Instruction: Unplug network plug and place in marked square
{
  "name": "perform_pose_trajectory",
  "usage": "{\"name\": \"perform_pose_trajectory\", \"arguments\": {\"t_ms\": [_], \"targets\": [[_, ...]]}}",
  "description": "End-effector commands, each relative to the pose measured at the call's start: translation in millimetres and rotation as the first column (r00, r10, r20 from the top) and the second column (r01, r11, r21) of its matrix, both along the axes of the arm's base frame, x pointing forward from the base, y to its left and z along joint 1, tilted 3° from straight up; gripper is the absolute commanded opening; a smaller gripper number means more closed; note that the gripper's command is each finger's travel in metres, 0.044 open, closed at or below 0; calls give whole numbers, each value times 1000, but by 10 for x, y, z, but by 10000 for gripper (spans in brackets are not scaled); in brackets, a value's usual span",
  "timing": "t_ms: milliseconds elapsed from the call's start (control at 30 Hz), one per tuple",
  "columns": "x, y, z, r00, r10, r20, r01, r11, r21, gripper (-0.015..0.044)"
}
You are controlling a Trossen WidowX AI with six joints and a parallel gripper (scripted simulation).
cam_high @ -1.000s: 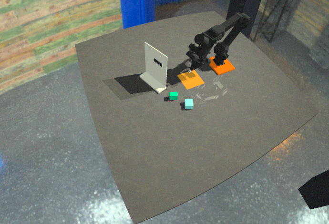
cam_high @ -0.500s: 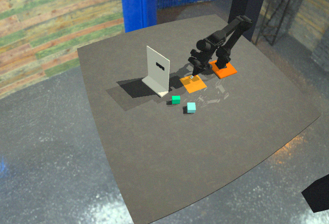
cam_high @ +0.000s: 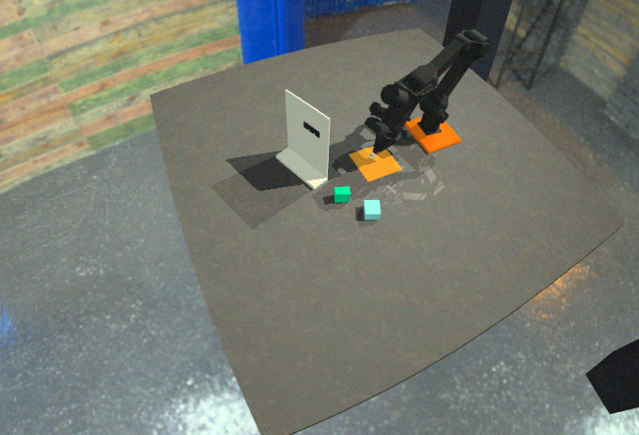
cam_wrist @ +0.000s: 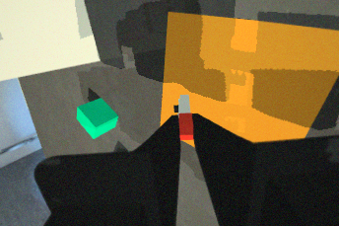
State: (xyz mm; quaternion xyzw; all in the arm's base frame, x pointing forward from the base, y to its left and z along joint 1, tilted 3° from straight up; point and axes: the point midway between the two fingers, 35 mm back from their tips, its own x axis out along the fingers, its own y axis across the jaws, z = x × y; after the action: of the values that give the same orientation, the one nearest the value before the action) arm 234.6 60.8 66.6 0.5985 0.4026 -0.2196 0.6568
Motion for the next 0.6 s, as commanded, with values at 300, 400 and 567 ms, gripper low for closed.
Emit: {"name": "perform_pose_trajectory", "arguments": {"t_ms": [300,400,567], "targets": [[-38,-3,-218,1000,-4,-10,4,1000,-1,0],[-41,-3,-238,1000,-4,-10,4,1000,-1,0],[-38,-2,-237,1000,-4,-10,4,1000,-1,0]]}}
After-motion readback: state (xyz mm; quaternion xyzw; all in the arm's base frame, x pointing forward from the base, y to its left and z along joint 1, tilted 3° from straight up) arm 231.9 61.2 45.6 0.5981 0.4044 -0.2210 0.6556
